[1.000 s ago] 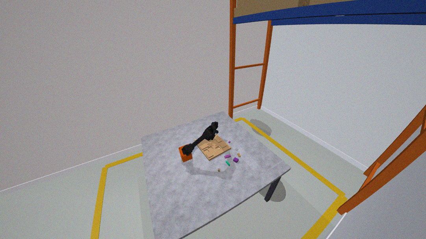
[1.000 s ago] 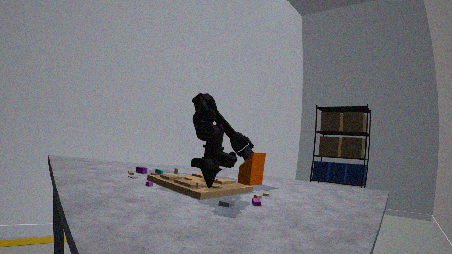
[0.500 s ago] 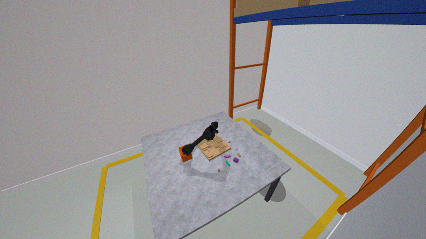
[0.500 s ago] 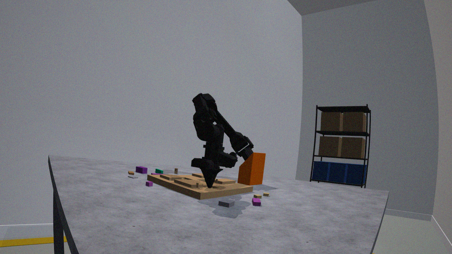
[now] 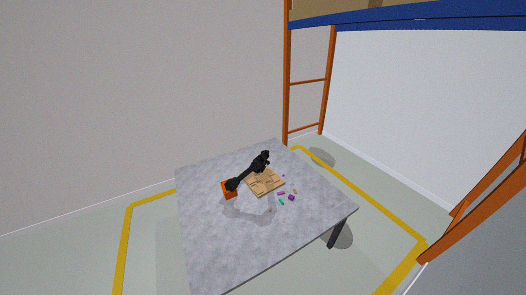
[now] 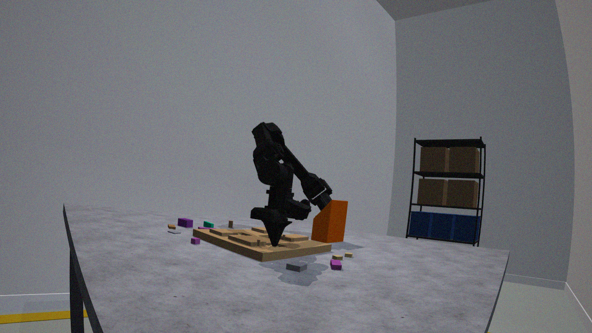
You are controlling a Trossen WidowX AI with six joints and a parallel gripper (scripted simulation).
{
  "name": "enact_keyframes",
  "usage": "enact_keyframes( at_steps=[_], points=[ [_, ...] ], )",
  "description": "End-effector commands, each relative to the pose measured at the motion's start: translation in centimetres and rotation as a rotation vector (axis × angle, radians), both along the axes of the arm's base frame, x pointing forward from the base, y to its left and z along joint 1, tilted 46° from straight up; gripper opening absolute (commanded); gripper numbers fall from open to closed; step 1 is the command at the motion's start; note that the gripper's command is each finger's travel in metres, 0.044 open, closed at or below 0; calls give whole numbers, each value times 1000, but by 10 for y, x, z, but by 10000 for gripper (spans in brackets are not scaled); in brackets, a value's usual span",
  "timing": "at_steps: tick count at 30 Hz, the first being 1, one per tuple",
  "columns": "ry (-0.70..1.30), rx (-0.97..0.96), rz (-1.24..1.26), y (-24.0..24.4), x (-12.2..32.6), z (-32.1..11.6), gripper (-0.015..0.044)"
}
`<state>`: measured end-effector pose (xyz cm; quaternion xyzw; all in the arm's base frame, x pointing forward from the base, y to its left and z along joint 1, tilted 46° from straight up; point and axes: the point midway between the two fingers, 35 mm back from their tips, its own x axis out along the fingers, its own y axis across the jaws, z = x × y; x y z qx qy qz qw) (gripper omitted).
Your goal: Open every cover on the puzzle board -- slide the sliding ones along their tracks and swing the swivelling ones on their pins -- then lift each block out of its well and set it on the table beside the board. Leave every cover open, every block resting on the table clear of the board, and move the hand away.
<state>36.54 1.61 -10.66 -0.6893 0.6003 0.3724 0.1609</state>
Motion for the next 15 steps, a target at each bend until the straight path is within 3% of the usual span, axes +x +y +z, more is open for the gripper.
enact_keyframes(
  at_steps=[1,15],
  points=[
    [2,-1,-5,-1,-1,-2,0],
    [1,0,-2,2,0,5,0]
  ],
)
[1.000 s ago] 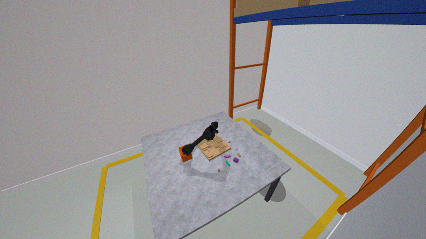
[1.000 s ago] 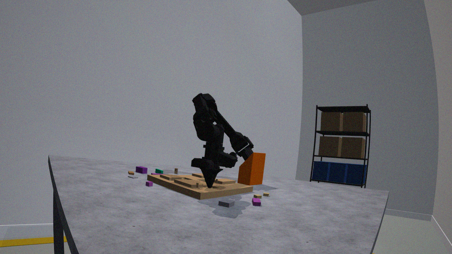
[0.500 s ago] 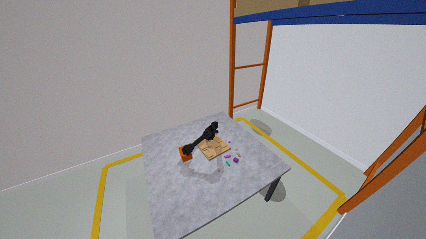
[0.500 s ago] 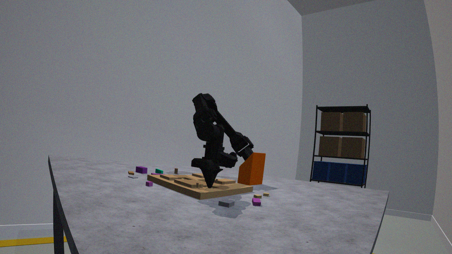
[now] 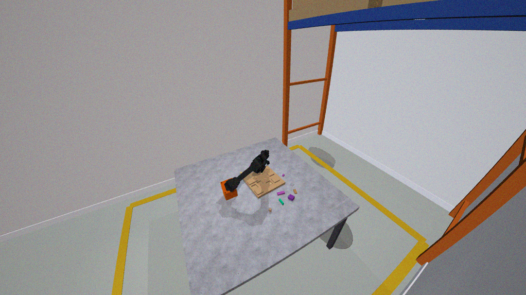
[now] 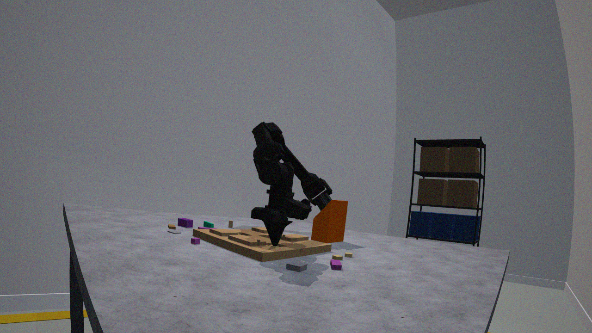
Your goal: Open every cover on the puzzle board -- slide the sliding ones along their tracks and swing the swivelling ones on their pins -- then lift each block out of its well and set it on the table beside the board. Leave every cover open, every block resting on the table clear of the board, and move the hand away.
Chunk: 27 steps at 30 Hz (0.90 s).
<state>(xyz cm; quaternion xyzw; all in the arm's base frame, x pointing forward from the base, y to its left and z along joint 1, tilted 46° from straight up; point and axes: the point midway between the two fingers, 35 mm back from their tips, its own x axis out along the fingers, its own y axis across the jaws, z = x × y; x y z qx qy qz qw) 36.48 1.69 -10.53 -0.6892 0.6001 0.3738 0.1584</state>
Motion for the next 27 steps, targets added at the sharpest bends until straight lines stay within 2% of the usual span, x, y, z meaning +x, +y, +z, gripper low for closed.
enact_keyframes(
  at_steps=[1,6,12,17,27],
  points=[
    [-4,1,-5,2,0,4,0],
    [-3,1,-7,5,-1,10,0],
    [0,2,-4,25,0,28,144],
    [-2,4,-8,41,-1,47,144],
    [-2,3,-7,29,-1,35,144]
  ],
)
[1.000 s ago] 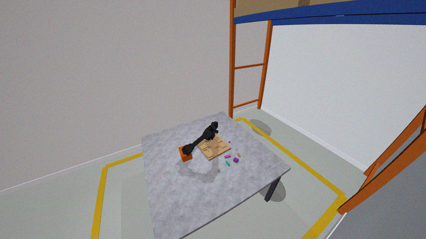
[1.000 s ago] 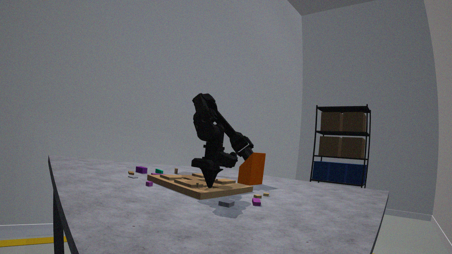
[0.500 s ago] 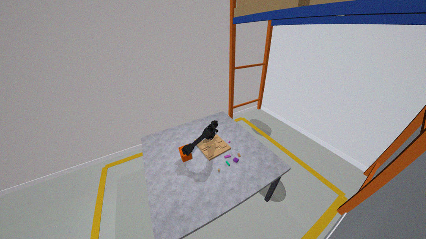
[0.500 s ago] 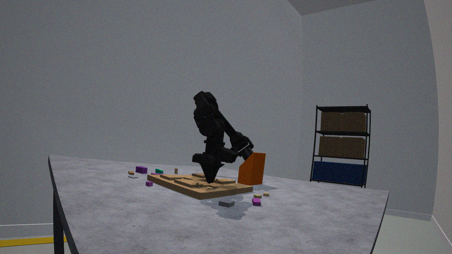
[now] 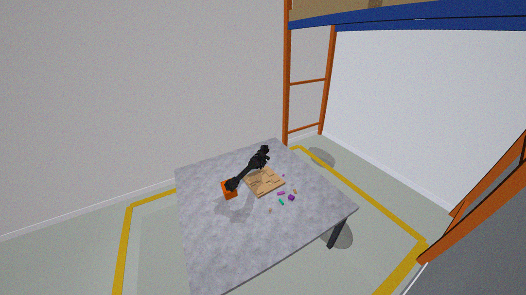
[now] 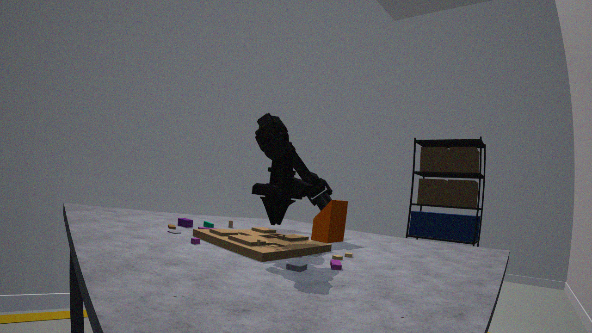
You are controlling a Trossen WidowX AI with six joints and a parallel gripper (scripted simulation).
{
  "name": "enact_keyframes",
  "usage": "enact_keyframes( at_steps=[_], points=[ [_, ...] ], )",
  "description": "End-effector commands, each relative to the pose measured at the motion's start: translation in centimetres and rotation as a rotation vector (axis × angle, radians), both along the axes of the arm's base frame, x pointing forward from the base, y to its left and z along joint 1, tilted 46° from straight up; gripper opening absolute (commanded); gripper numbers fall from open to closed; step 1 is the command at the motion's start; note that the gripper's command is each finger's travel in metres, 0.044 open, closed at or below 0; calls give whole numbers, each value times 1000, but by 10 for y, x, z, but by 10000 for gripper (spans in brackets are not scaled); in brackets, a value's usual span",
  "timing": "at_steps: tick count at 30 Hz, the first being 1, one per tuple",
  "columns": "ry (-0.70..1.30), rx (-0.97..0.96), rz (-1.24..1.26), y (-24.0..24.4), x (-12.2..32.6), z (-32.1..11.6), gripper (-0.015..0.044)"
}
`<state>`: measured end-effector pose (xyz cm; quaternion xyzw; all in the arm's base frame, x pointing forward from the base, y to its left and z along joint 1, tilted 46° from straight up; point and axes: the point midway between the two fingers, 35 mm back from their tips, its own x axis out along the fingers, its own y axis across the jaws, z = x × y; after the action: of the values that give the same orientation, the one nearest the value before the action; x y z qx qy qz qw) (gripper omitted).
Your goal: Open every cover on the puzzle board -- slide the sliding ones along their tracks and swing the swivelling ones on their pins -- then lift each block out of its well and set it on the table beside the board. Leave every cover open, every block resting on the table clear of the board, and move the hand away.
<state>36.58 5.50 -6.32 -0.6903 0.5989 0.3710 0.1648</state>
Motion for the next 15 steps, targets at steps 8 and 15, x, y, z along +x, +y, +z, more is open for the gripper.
enact_keyframes(
  at_steps=[8,15],
  points=[
    [11,-4,-5,-23,-2,-19,144],
    [11,-4,-5,-23,-2,-19,144]
  ],
)
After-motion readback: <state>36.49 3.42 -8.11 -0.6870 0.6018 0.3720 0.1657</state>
